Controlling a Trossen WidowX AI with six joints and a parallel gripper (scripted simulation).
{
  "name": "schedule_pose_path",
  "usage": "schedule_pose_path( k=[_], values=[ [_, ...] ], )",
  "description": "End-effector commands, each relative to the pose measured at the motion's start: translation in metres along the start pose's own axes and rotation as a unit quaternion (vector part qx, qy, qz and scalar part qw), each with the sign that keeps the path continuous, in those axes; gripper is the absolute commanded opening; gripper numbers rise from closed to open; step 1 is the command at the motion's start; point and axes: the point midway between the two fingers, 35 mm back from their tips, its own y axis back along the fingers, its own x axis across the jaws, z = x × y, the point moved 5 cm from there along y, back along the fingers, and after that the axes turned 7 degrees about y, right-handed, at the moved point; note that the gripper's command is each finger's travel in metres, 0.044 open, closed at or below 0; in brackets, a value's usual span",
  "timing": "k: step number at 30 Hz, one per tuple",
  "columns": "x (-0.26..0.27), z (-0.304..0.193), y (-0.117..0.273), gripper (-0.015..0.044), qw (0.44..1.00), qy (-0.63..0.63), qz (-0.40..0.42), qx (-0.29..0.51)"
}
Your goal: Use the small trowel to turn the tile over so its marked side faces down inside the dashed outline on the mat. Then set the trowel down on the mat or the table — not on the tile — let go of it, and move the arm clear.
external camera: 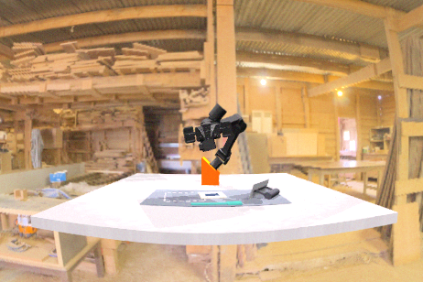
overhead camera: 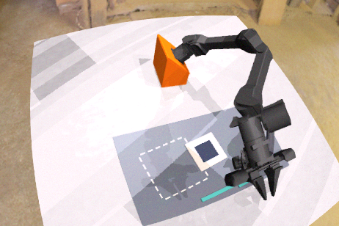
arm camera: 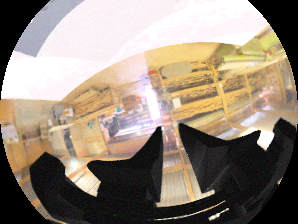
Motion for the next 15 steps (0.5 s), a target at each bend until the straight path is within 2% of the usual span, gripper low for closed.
schedule_pose_path(
  k=[1,8,15],
  values=[
    [-0.034,0.012,-0.011,0.01,0.999,-0.038,0.001,-0.039],
    [-0.094,0.047,-0.023,0.01,0.986,-0.088,0.009,-0.138],
    [-0.161,0.087,-0.018,0.01,0.96,-0.132,0.027,-0.246]
  ],
)
